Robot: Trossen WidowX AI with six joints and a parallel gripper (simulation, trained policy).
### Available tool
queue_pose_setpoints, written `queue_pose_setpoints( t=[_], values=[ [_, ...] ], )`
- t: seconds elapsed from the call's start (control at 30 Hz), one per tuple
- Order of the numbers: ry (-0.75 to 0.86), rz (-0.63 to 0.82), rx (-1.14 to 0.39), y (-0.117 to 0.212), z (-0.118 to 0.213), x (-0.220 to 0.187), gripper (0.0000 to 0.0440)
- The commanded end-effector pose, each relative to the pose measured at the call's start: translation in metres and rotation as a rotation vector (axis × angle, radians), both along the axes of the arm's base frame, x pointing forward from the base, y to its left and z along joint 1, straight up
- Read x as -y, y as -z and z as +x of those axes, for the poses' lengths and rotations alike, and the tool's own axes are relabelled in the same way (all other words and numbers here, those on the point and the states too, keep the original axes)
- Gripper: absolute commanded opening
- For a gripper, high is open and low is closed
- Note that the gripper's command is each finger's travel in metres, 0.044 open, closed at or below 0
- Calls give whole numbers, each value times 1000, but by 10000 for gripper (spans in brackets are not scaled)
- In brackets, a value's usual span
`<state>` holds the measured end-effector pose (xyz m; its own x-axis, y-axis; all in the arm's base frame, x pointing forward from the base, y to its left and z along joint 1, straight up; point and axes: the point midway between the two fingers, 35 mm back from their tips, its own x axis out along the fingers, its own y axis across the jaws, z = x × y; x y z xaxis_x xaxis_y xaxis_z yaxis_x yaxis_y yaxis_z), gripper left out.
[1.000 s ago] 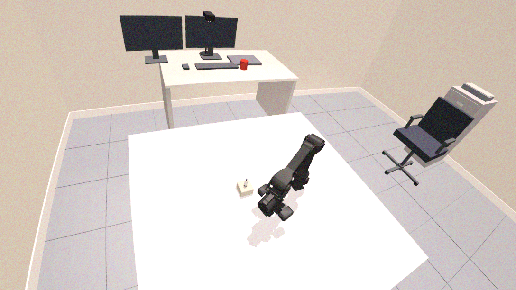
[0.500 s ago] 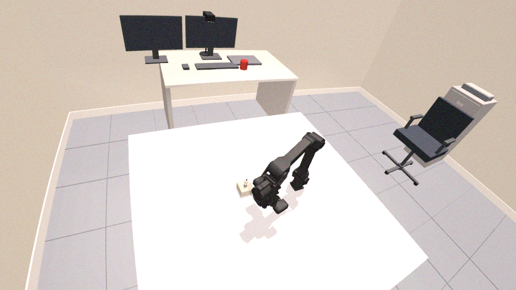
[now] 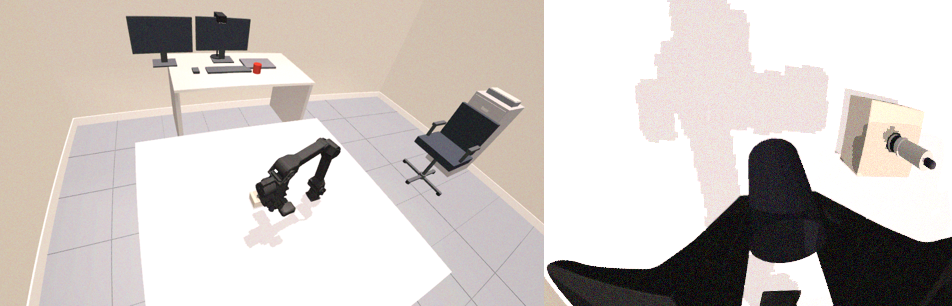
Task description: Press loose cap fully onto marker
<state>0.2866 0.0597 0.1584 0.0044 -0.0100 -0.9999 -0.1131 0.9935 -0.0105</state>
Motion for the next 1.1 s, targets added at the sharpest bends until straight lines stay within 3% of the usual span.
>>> queue_pose_setpoints(
  t=[0.0, 1.07],
  values=[
    [22, 3, -1, -5, 5, 9, 12],
    [258, 12, -56, -20, 8, 116, 0]
  ],
)
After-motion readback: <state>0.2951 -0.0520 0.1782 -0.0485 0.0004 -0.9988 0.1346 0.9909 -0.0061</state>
